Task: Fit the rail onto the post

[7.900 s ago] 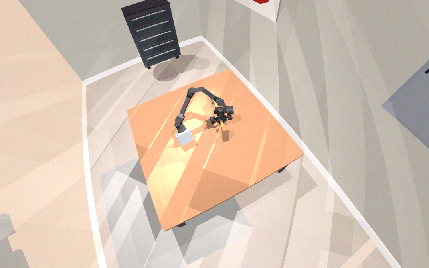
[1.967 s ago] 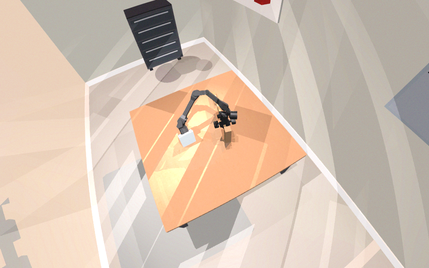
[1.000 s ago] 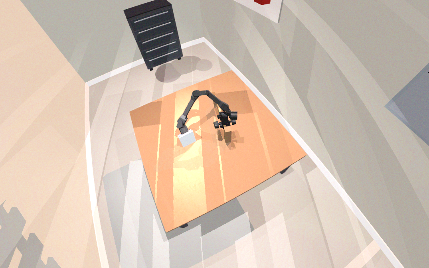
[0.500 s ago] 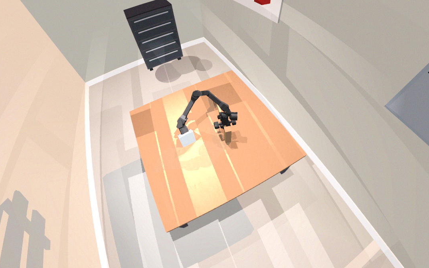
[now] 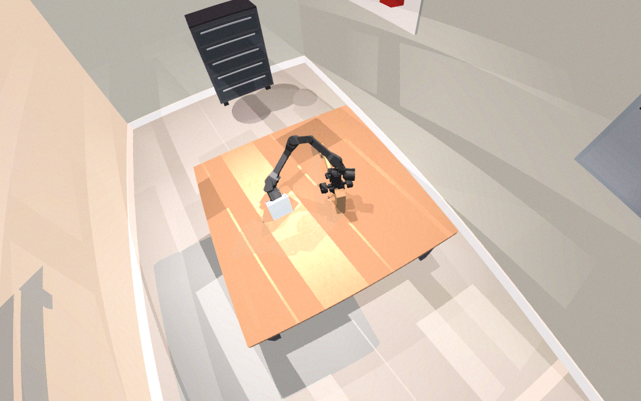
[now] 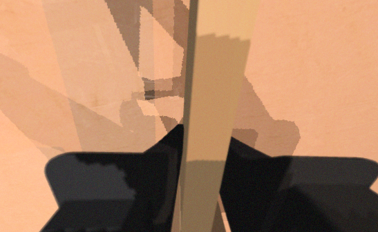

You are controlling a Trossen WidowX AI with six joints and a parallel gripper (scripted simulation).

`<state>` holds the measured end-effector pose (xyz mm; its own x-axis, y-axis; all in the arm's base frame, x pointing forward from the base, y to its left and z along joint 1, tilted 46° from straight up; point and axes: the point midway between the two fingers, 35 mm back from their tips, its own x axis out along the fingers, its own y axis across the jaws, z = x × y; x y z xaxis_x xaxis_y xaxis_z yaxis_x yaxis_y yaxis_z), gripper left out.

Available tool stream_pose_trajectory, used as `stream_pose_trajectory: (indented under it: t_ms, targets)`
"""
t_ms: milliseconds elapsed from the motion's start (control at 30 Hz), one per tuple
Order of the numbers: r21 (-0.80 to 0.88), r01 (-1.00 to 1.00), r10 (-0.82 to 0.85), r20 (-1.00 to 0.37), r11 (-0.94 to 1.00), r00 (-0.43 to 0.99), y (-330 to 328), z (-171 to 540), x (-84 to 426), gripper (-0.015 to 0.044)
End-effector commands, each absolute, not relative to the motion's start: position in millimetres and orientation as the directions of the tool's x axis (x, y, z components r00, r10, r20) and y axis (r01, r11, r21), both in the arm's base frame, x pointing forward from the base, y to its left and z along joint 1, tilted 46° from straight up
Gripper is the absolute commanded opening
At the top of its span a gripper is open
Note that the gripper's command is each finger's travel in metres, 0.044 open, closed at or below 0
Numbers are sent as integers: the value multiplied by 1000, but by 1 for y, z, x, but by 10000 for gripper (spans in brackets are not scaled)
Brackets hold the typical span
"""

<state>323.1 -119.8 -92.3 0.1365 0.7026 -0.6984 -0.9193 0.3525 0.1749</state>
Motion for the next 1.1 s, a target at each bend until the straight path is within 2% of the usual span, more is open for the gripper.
stream_pose_trajectory:
  t_ms: [0, 433, 600, 767, 1067]
  targets:
    - [175, -919, 702, -699, 353, 136, -120, -92, 323, 105]
    - [175, -919, 702, -699, 353, 136, -120, -92, 323, 440]
    - [175, -919, 702, -699, 353, 137, -120, -90, 324, 440]
    - [173, -919, 699, -701, 355, 138, -122, -51, 330, 440]
    - [173, -919, 699, -701, 355, 138, -122, -51, 330, 440]
